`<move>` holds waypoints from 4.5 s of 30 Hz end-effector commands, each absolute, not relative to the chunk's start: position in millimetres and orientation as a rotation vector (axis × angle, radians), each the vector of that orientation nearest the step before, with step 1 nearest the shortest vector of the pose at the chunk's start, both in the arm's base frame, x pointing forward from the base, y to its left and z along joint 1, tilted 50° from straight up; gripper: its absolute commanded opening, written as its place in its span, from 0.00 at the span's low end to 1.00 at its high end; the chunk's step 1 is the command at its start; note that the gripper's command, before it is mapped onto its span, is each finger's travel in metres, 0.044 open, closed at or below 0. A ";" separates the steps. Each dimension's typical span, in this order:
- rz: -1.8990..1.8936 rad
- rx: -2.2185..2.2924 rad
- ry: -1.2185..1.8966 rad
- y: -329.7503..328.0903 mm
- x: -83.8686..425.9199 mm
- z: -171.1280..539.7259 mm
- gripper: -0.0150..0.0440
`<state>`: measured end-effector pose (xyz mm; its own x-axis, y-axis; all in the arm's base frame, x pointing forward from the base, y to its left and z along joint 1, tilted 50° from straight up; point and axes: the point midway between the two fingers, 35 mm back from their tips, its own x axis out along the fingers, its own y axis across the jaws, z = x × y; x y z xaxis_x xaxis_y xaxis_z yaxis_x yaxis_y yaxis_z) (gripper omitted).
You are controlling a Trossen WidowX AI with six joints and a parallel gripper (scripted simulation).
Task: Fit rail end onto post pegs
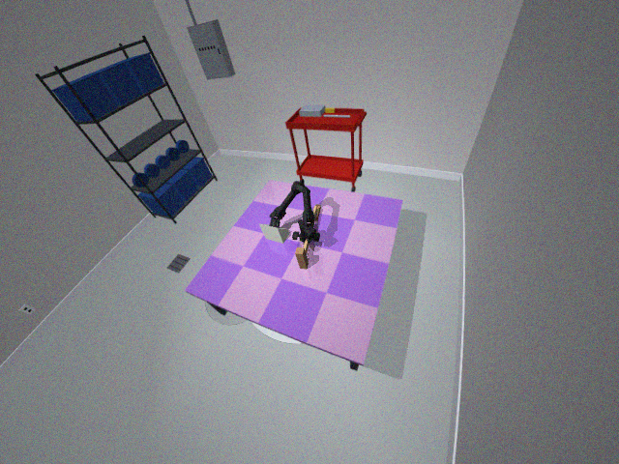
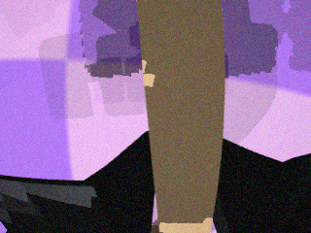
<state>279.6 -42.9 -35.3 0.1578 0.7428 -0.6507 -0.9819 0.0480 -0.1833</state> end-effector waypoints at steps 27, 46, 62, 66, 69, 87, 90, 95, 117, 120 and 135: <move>1.372 -0.688 0.435 -51.4 282.0 -40.7 0.25; 1.372 -0.688 0.435 -55.3 282.5 -44.6 0.25; 1.372 -0.688 0.436 -58.5 282.9 -47.7 0.25; 1.372 -0.689 0.436 -59.4 283.0 -48.5 0.25; 1.372 -0.689 0.436 -60.0 283.1 -49.1 0.25; 1.372 -0.689 0.436 -63.3 283.7 -52.9 0.25; 1.372 -0.689 0.436 -63.9 283.7 -53.5 0.25; 1.372 -0.689 0.436 -65.0 283.9 -54.4 0.25; 1.372 -0.689 0.436 -69.1 284.6 -58.9 0.25; 1.372 -0.689 0.436 -69.6 284.6 -59.5 0.25; 1.372 -0.690 0.436 -72.4 285.1 -62.3 0.25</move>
